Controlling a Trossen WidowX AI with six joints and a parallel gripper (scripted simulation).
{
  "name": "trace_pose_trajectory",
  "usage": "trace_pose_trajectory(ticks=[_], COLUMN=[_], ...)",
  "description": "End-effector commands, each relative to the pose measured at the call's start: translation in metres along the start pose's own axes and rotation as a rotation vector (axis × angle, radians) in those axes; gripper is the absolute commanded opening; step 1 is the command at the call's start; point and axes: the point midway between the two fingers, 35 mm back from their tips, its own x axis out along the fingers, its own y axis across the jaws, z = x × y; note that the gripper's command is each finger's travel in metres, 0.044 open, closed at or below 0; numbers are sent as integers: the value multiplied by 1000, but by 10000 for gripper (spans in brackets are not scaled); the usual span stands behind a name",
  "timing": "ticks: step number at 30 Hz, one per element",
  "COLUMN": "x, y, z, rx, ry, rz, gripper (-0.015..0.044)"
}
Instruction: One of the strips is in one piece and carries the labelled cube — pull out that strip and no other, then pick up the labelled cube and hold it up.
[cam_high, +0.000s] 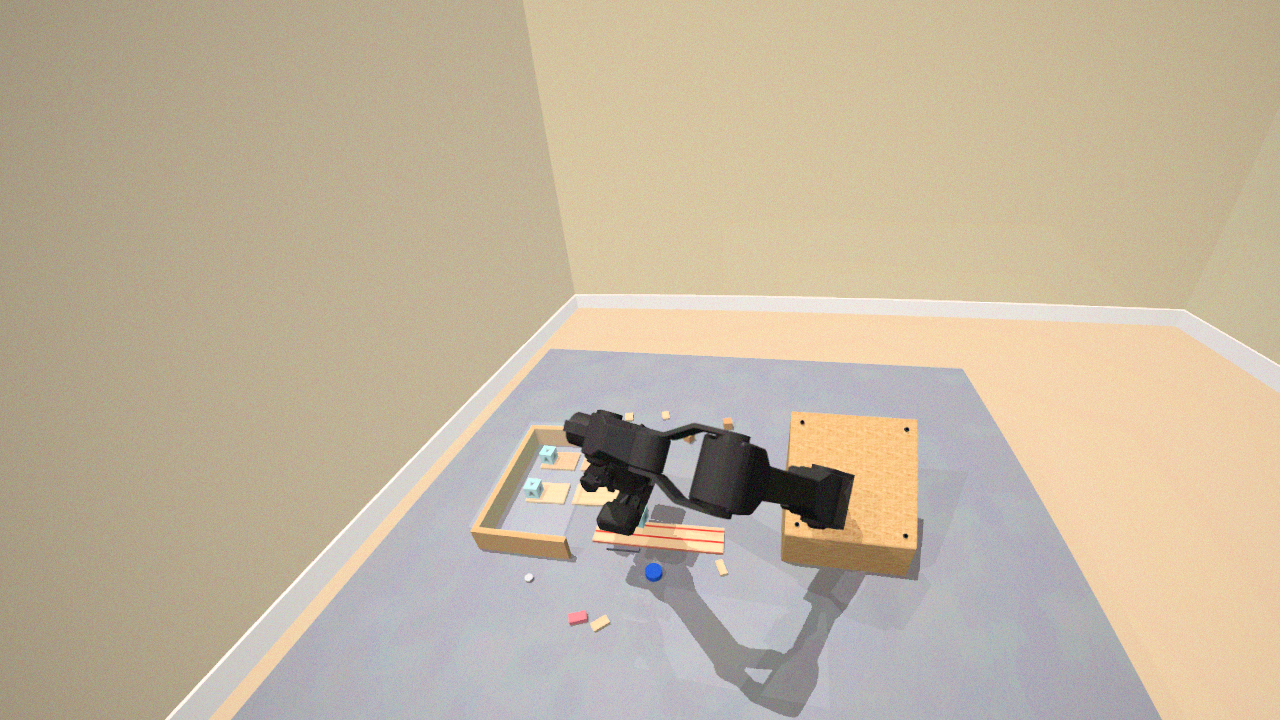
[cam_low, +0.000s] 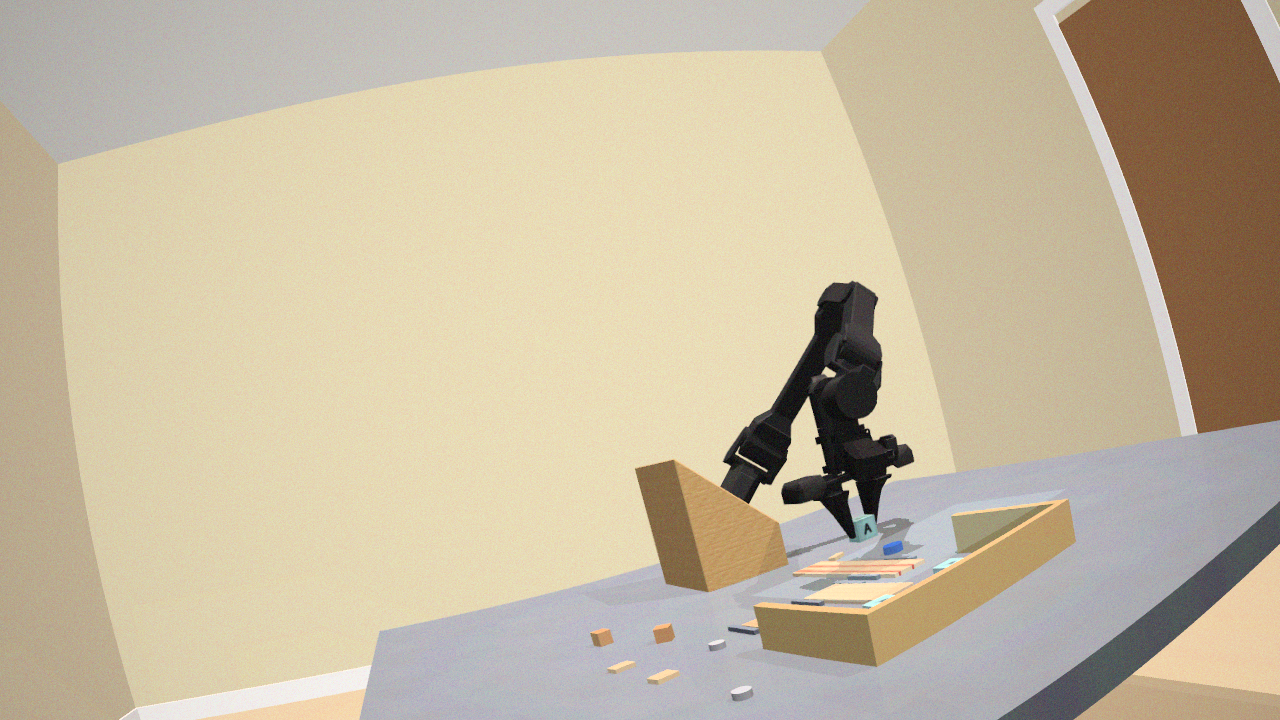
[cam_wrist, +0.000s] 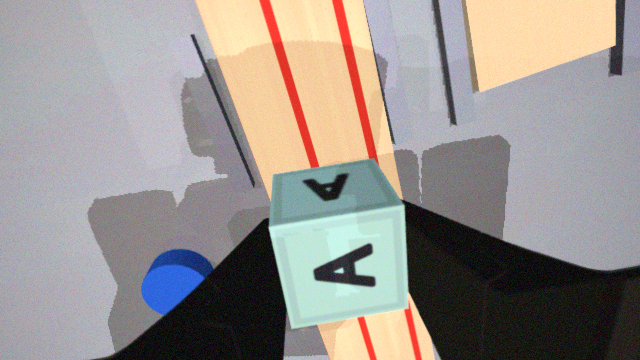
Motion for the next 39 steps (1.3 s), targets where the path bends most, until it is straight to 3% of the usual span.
trace_pose_trajectory(ticks=[1, 13, 39], x=[-2, -38, -38], y=[-3, -4, -4], z=[-15, -20, -20], rx=[-8, -8, -8], ry=[-7, -6, -6], rz=[-5, -6, -6], gripper=[0, 0, 0])
